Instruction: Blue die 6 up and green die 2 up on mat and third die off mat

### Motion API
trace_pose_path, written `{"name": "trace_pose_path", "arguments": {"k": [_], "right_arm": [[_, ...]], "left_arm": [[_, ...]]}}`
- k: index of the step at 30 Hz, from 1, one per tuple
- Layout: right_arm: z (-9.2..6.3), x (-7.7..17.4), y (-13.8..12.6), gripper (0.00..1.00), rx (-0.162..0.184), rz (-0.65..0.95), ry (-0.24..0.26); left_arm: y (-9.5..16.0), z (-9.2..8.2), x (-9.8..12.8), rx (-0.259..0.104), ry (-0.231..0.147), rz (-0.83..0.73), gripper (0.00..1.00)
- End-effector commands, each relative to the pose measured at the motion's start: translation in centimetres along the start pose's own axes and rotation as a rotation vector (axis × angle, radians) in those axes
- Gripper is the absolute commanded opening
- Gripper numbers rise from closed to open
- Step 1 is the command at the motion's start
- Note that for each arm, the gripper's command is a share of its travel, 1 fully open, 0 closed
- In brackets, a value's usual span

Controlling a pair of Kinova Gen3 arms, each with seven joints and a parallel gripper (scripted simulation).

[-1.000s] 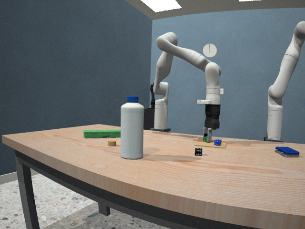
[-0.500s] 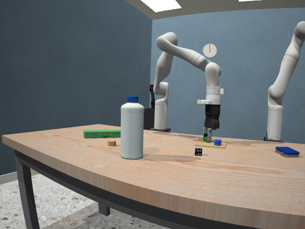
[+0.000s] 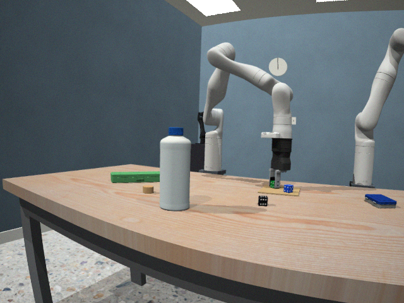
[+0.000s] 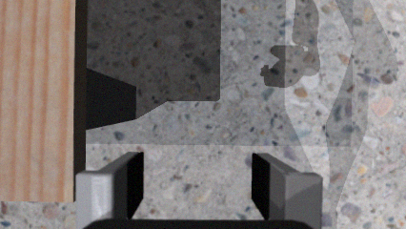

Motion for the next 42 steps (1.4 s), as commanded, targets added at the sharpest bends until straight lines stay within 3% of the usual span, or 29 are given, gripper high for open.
{"name": "trace_pose_path", "arguments": {"k": [1, 10, 11, 15, 16, 24, 25, 37, 42], "right_arm": [[0.17, -0.15, -0.01, 0.49, 0.002, 0.000, 0.000], [0.17, -0.15, -0.01, 0.49, 0.002, 0.000, 0.000], [0.17, -0.15, -0.01, 0.55, 0.002, 0.000, 0.000], [0.17, -0.15, -0.01, 0.55, 0.002, 0.000, 0.000], [0.17, -0.15, -0.01, 0.61, 0.002, 0.000, 0.000], [0.17, -0.15, -0.01, 0.73, 0.002, 0.000, 0.000], [0.17, -0.15, -0.01, 0.79, 0.002, 0.000, 0.000], [0.14, -0.15, -0.01, 0.79, 0.002, 0.000, 0.000], [-0.66, -0.15, -0.01, 0.79, 0.002, 0.000, 0.000]], "left_arm": [[-0.21, -0.05, 0.12, 0.006, 0.007, 0.002, 1.00], [-0.21, -0.05, 0.12, 0.006, 0.007, 0.002, 1.00], [-0.21, -0.05, 0.12, 0.006, 0.007, 0.002, 1.00], [-0.21, -0.05, 0.12, 0.006, 0.007, 0.002, 1.00], [-0.21, -0.05, 0.12, 0.006, 0.007, 0.002, 1.00], [-0.21, -0.05, 0.12, 0.006, 0.007, 0.002, 1.00], [-0.21, -0.05, 0.12, 0.006, 0.007, 0.002, 1.00], [-0.21, -0.05, 0.12, 0.006, 0.007, 0.002, 1.00], [-0.21, -0.05, 0.12, 0.006, 0.007, 0.002, 1.00]]}}
Point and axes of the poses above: on each arm, the point where the finger pads meet when closed, its own z axis out along the fingers, its own y axis across the jaws, x = y × z, the point moved 2 cm from there along -z, back along the fingers, and after that the axes turned 5 degrees about -z, right-handed, at the moved point
